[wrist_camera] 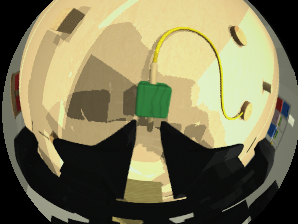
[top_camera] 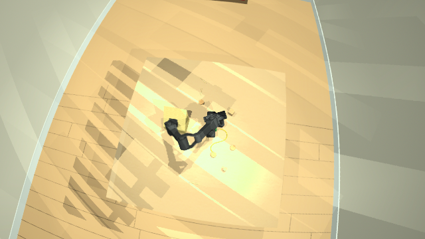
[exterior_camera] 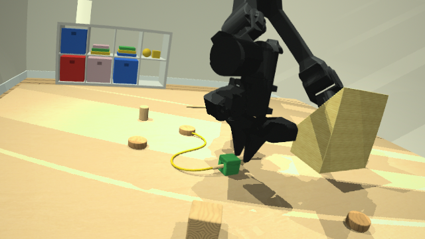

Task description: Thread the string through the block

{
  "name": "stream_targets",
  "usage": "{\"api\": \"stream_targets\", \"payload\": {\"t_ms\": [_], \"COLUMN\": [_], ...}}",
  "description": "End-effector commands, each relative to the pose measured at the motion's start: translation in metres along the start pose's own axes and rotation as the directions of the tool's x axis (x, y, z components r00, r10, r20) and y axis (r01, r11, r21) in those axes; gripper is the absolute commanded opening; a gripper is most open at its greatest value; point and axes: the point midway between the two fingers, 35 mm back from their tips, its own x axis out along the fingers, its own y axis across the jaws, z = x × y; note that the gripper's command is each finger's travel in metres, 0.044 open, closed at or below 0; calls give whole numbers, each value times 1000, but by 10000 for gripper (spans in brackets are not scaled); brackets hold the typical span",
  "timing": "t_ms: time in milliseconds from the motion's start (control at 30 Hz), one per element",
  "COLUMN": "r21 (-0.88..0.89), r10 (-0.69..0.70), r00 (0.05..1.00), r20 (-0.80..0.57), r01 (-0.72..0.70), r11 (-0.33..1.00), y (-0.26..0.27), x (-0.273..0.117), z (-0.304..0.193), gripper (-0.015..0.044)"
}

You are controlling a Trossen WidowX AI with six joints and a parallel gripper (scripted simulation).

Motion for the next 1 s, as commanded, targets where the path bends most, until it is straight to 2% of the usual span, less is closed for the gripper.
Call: {"api": "stream_targets", "payload": {"t_ms": [0, 367, 533, 967], "r21": [-5, -5, -1, 10], "r10": [-5, -7, -4, -3], "r00": [1000, 1000, 1000, 1000], "r20": [-2, -3, -3, 23], "r01": [5, 7, 4, 3], "r11": [1000, 1000, 1000, 1000], "y": [0, -1, -1, -1], "x": [8, 18, 16, 17], "z": [-2, -3, -3, -3], "gripper": [121, 121, 0, 0]}}
